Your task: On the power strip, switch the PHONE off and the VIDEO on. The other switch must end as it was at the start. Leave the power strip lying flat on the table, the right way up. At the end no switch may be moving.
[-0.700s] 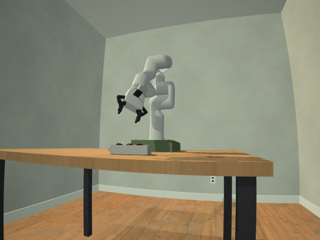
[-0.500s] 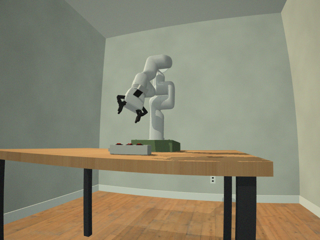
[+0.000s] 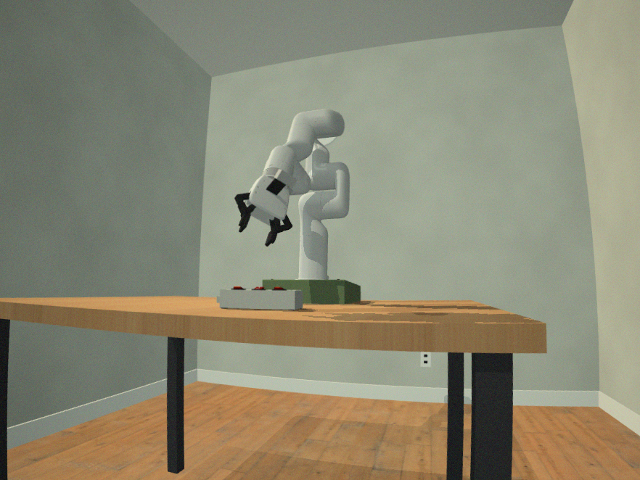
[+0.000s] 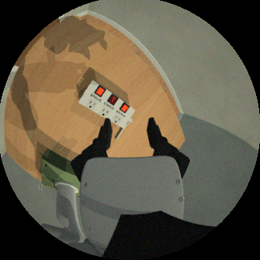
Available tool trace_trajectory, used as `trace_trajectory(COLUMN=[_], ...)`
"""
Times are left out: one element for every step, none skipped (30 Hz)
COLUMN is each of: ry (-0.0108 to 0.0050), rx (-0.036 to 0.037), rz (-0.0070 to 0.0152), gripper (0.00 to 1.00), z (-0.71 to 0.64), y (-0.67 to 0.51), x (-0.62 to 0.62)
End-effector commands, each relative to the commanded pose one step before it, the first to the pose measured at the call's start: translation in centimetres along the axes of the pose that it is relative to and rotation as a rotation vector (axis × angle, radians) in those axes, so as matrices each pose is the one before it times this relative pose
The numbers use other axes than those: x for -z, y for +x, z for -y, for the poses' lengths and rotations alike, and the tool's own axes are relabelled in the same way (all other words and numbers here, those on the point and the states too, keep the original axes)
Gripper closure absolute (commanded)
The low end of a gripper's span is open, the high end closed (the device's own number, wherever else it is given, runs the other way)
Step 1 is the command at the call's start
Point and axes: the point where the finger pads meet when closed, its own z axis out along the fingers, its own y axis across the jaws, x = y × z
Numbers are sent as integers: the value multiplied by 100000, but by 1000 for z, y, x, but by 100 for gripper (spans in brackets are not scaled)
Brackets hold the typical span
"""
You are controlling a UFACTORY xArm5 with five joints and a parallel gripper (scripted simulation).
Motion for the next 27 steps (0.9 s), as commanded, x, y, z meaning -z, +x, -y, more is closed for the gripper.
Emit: trace_trajectory(ry=[-255,0,0,0,0,0,0,0,0,0,0,0,0,0,0,0,0,0,0,0,0,0,22,144,364,663,1024], rx=[-3,0,0,0,0,0,0,0,0,0,0,0,0,0,0,0,0,0,0,0,0,0,53,350,883,1589,2412], rz=[-223,0,0,0,0,0,0,0,0,0,0,0,0,0,0,0,0,0,0,0,0,0,20,129,323,573,849], gripper=[100,100,100,100,100,100,100,100,100,100,100,100,100,100,100,100,100,100,100,100,100,100,100,100,100,100,100], z=[-119,0,0,0,0,0,0,0,0,0,0,0,0,0,0,0,0,0,0,0,0,0,-3,-17,-44,-79,-120], y=[103,0,0,0,0,0,0,0,0,0,0,0,0,0,0,0,0,0,0,0,0,0,2,10,26,45,66], x=[53,0,0,0,0,0,0,0,0,0,0,0,0,0,0,0,0,0,0,0,0,0,-4,-27,-69,-121,-179])
